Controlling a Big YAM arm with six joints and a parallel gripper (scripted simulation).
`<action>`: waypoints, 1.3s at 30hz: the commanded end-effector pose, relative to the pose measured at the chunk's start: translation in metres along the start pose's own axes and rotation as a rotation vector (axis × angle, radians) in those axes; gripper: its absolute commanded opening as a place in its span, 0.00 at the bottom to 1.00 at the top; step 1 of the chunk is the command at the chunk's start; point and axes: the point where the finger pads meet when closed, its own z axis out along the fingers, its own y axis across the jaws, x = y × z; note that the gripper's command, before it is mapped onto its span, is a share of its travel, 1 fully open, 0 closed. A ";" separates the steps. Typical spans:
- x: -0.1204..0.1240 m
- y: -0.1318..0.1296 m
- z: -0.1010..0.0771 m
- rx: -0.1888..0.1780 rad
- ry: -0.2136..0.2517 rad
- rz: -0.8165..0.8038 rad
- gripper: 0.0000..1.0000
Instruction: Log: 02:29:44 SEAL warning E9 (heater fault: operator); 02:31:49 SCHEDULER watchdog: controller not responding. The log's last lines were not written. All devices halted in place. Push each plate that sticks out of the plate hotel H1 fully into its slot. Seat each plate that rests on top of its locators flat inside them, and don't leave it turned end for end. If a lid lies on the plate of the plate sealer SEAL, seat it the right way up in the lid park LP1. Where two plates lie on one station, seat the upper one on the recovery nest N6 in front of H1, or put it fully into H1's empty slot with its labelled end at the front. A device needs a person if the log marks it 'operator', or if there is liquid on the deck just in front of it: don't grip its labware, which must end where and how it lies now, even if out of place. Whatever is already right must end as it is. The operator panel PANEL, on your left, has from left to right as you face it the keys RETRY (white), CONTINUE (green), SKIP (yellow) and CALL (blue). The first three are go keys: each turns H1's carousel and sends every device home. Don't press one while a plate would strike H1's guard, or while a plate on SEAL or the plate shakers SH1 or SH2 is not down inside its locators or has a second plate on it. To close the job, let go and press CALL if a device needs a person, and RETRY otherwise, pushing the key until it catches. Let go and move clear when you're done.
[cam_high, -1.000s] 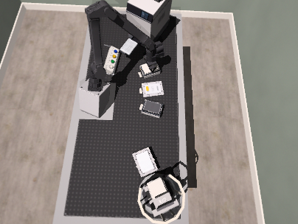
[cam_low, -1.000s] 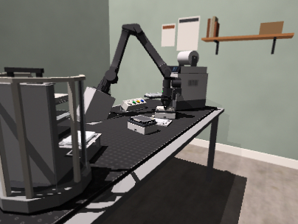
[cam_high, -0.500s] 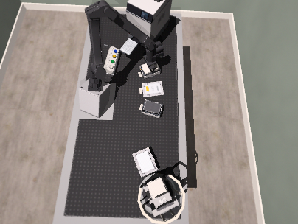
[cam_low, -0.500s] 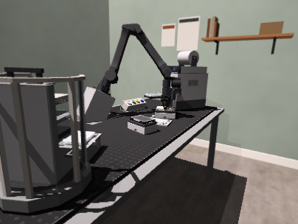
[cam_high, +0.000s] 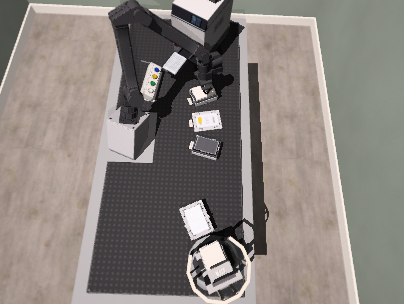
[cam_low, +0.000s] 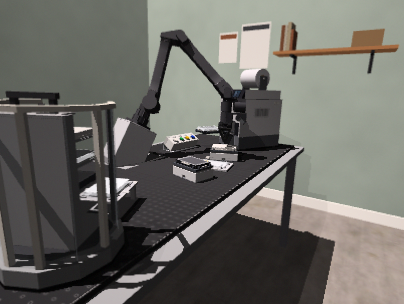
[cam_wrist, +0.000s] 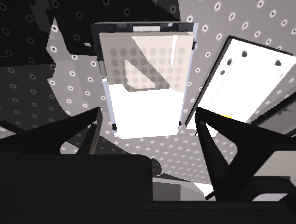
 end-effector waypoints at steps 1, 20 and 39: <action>-0.018 -0.003 -0.028 -0.001 -0.050 -0.010 1.00; -0.021 -0.003 -0.033 0.000 -0.059 -0.010 1.00; -0.021 -0.003 -0.033 0.000 -0.059 -0.010 1.00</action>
